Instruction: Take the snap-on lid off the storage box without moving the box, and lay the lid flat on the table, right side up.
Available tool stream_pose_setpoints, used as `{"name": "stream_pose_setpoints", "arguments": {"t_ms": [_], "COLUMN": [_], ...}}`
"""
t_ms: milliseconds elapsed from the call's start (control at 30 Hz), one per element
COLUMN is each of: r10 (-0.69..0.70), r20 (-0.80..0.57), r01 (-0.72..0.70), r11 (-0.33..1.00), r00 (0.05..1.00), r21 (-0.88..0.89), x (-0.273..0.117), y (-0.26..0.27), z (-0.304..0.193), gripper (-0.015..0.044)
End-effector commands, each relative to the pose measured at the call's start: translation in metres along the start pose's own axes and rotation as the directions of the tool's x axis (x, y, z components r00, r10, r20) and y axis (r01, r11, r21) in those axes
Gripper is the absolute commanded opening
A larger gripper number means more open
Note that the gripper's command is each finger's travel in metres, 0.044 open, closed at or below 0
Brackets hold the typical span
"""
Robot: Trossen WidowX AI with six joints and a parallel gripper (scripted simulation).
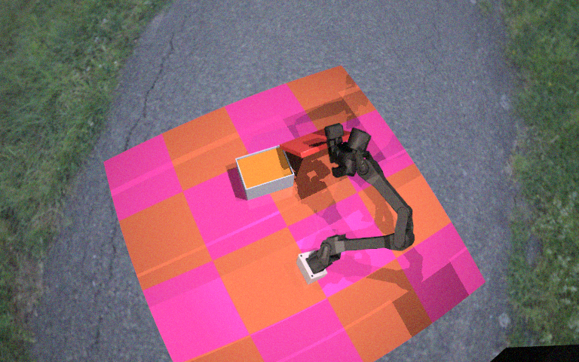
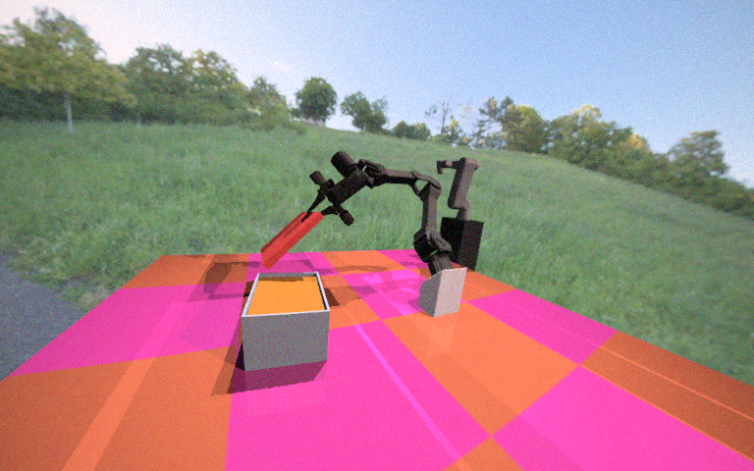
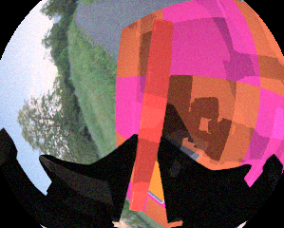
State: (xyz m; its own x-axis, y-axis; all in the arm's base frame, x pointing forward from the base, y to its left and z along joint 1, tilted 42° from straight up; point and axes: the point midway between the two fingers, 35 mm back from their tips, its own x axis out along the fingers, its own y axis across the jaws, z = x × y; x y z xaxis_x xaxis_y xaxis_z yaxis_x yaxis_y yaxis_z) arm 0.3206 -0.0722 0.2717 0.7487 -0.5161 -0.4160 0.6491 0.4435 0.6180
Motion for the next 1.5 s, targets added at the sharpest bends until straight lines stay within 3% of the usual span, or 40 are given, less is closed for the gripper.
{"name": "stream_pose_setpoints", "arguments": {"t_ms": [0, 1133, 1467], "r10": [0.016, 0.019, 0.019], "r20": [0.001, 0.006, 0.006], "r01": [-0.016, -0.019, -0.019], "r11": [1.0, 1.0, 1.0], "r00": [1.0, 1.0, 1.0], "r21": [0.005, 0.003, 0.002], "x": [-0.004, -0.012, -0.008], "y": [0.003, -0.002, -0.008], "z": [0.009, 0.077, 0.074], "gripper": [0.0, 0.0, 0.0]}}
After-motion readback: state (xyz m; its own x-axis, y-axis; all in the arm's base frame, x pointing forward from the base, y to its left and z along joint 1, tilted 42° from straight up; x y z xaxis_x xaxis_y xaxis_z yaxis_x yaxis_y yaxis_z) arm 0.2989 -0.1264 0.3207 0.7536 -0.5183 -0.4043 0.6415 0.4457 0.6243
